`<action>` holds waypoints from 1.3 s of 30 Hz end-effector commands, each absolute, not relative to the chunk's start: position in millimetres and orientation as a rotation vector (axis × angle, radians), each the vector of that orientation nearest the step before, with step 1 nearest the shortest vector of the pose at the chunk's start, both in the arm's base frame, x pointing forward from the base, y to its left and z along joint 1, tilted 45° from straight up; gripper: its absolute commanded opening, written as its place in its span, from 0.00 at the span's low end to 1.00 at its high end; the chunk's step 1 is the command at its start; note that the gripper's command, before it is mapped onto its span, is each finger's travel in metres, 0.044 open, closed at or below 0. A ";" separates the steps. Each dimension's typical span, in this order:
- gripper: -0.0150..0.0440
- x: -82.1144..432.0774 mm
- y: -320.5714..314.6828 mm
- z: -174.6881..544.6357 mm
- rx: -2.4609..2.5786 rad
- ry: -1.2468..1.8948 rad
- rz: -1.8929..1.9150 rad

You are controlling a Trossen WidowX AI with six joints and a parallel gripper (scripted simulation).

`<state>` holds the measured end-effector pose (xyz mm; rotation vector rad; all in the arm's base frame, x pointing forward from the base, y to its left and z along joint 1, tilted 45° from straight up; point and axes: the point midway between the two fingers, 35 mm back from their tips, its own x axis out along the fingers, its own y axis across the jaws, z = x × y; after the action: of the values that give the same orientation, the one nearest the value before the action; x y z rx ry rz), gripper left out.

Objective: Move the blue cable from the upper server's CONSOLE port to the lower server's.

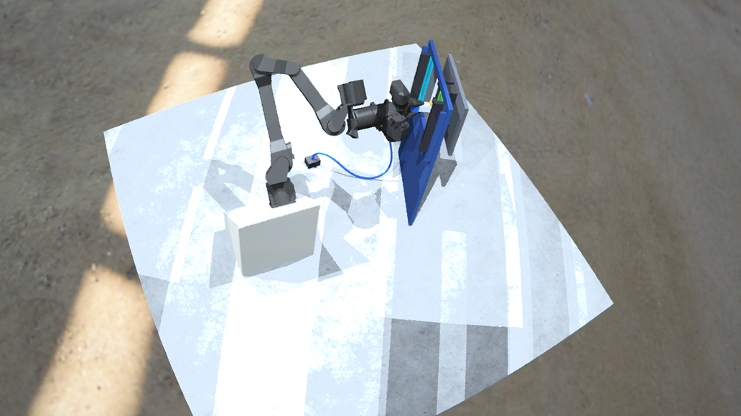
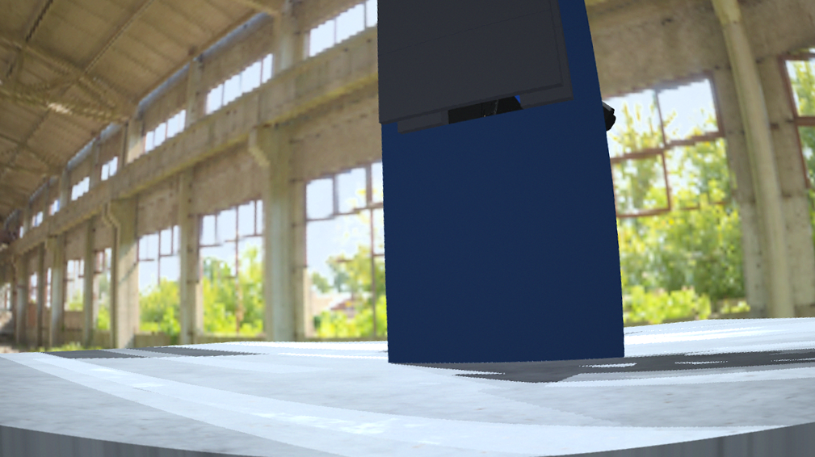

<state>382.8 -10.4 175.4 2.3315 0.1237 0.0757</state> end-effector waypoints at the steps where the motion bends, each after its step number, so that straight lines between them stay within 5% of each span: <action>1: 0.25 384.2 -11.8 175.0 2.335 0.115 0.073; 39: 0.25 391.3 -12.8 173.4 2.334 0.113 0.075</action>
<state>390.1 -11.4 173.7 2.3313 0.1227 0.0770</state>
